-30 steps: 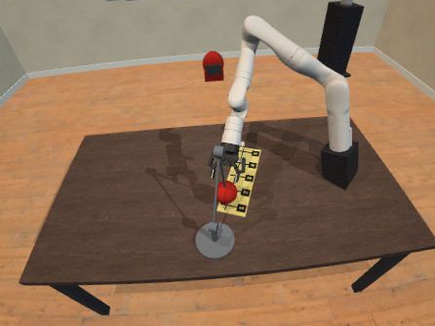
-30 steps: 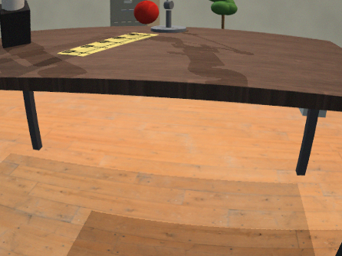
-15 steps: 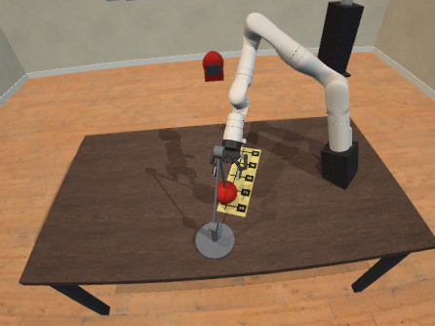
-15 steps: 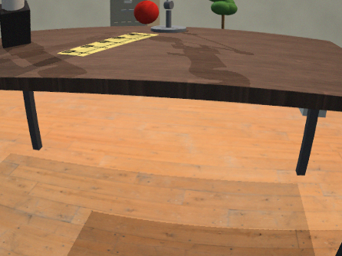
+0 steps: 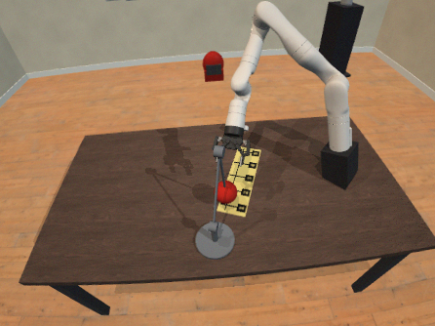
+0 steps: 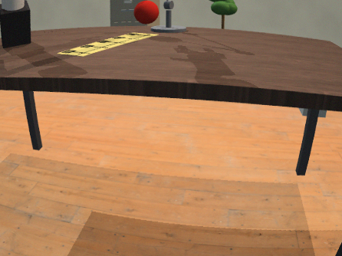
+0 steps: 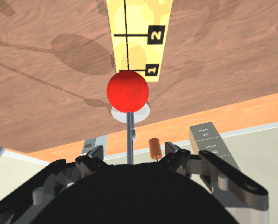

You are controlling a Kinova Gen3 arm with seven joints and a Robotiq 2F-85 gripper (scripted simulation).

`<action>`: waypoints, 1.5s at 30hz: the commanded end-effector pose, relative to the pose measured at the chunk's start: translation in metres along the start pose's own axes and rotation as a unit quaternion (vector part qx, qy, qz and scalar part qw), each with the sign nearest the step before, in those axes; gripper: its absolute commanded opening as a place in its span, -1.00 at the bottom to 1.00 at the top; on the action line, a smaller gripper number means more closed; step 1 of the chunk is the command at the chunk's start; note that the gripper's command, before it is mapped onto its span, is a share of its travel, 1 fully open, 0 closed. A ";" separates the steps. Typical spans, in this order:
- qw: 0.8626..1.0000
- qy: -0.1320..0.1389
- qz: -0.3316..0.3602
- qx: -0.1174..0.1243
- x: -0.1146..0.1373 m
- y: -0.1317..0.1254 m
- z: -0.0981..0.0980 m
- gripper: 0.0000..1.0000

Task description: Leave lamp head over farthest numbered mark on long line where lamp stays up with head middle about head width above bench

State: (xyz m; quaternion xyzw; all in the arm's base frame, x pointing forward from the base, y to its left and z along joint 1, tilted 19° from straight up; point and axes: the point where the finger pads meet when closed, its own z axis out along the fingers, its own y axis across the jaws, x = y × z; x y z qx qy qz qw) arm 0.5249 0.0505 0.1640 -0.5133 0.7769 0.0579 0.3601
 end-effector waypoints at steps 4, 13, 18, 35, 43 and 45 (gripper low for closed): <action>1.000 0.002 0.000 0.007 0.002 -0.005 -0.028 1.00; 1.000 0.001 -0.001 0.002 -0.001 -0.001 -0.053 1.00; 1.000 -0.001 -0.001 -0.001 0.001 -0.004 -0.057 1.00; 1.000 -0.004 -0.003 -0.009 0.003 -0.008 -0.063 1.00; 1.000 -0.004 -0.004 -0.009 0.003 -0.007 -0.063 1.00; 1.000 -0.004 -0.004 -0.009 0.002 -0.007 -0.062 1.00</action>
